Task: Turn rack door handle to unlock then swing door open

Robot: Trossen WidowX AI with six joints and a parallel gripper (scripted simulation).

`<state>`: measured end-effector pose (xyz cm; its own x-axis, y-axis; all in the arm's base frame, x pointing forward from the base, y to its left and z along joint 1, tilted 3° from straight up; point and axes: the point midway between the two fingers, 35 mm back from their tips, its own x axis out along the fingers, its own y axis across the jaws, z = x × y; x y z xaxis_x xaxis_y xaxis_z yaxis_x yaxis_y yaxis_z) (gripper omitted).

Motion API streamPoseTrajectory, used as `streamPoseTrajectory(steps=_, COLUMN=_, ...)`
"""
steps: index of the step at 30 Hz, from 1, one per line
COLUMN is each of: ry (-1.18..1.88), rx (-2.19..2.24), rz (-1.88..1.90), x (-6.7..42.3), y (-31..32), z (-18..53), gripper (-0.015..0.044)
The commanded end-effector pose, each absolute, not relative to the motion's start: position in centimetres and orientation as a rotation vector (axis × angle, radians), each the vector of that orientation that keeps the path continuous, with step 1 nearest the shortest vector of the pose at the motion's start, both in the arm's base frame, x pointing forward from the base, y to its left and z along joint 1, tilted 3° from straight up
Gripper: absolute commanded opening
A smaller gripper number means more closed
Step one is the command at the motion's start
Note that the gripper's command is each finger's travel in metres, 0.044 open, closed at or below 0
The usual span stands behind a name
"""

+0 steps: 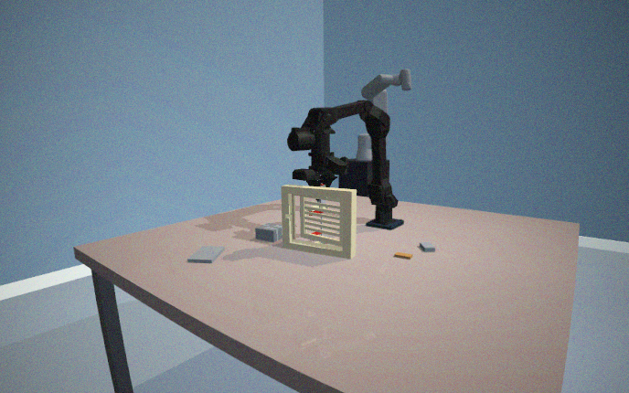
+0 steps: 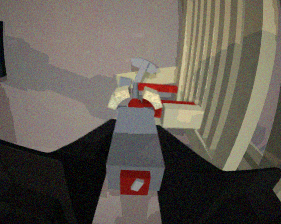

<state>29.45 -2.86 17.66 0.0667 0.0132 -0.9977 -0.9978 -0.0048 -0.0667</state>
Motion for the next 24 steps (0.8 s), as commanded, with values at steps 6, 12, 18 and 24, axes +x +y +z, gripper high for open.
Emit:
streamPoseTrajectory(steps=6, ry=1.219, rx=-1.091, rz=1.029, x=27.7, y=-2.2, z=17.6, gripper=0.0016)
streamPoseTrajectory(steps=12, ry=1.259, rx=-1.010, rz=0.956, x=26.5, y=-1.7, z=17.5, gripper=0.0016)
streamPoseTrajectory(steps=18, ry=1.294, rx=-0.933, rz=0.887, x=25.3, y=-1.0, z=17.4, gripper=0.0016)
streamPoseTrajectory(steps=24, ry=1.325, rx=-0.857, rz=0.819, x=24.2, y=-0.3, z=17.3, gripper=0.0016)
